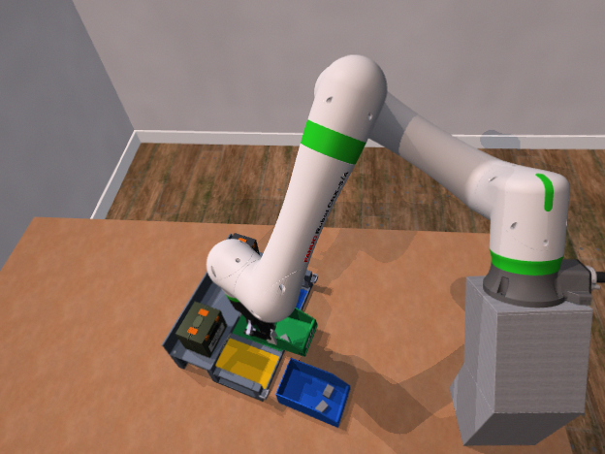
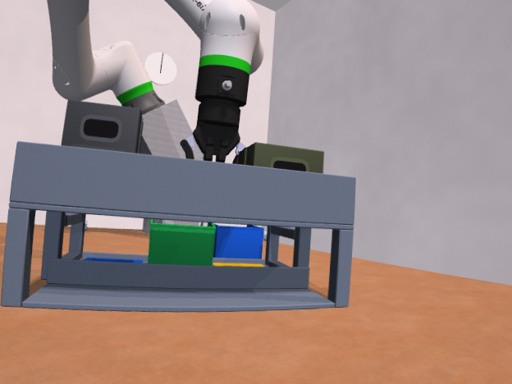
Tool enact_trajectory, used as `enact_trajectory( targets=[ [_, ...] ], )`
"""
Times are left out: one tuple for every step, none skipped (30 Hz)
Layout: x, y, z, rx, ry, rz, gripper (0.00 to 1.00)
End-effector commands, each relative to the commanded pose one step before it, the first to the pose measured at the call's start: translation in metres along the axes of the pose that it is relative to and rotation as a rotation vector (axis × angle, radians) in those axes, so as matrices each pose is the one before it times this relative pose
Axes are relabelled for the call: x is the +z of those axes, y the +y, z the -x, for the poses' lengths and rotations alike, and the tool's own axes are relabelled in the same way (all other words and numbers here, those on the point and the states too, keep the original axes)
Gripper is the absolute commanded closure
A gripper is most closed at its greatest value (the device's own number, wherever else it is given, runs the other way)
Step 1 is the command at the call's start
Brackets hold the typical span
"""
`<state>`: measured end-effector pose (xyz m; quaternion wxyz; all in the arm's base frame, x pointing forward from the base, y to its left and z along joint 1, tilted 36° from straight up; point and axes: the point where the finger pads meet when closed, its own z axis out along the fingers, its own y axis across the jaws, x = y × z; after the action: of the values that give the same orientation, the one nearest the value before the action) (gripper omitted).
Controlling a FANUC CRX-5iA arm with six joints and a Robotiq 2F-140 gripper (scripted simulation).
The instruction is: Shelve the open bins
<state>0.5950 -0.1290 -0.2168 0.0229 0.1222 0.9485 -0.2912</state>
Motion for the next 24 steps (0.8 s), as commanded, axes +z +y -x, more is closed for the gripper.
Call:
enact_trajectory(
  targets=[
    [-0.00022, 0.00017, 0.00019, -0.00004, -0.00041, 0.00025, 1.0],
    [0.0, 0.0, 0.00005, 0.0, -0.00007, 0.0, 1.0],
    [0.0, 0.0, 0.00008, 0.0, -0.00011, 0.0, 1.0],
    [-0.00001, 0.0, 0.0001, 0.0, -0.00014, 0.0, 1.0],
    [-0.00001, 0.0, 0.00013, 0.0, -0.00018, 0.0, 1.0],
    [-0.00001, 0.0, 0.00016, 0.0, -0.00022, 0.0, 1.0],
    [-0.00001, 0.0, 0.00019, 0.0, -0.00027, 0.0, 1.0],
    [-0.00001, 0.0, 0.00023, 0.0, -0.00031, 0.0, 1.0],
    [-0.00001, 0.0, 0.00026, 0.0, -0.00036, 0.0, 1.0],
    [-0.00001, 0.0, 0.00029, 0.0, -0.00041, 0.0, 1.0],
    [-0.00002, 0.0, 0.00033, 0.0, -0.00045, 0.0, 1.0],
    [-0.00002, 0.0, 0.00036, 0.0, -0.0005, 0.0, 1.0],
    [-0.00002, 0.0, 0.00039, 0.0, -0.00054, 0.0, 1.0],
    [-0.00002, 0.0, 0.00043, 0.0, -0.00059, 0.0, 1.0],
    [0.0, 0.0, 0.0, 0.0, 0.0, 0.0, 1.0],
    [0.0, 0.0, 0.0, 0.0, 0.0, 0.0, 1.0],
    [-0.00002, 0.0, 0.00046, 0.0, -0.00063, 0.0, 1.0],
    [-0.00002, 0.0, 0.00048, 0.0, -0.00067, 0.0, 1.0],
    [-0.00002, 0.0, 0.00051, 0.0, -0.0007, 0.0, 1.0],
    [-0.00002, 0.0, 0.00053, 0.0, -0.00073, 0.0, 1.0],
    [-0.00002, 0.0, 0.00055, 0.0, -0.00076, 0.0, 1.0],
    [-0.00002, 0.0, 0.00057, 0.0, -0.00078, 0.0, 1.0],
    [-0.00002, 0.0, 0.00058, 0.0, -0.0008, 0.0, 1.0],
    [-0.00002, 0.0, 0.0006, 0.0, -0.00082, 0.0, 1.0]
  ],
)
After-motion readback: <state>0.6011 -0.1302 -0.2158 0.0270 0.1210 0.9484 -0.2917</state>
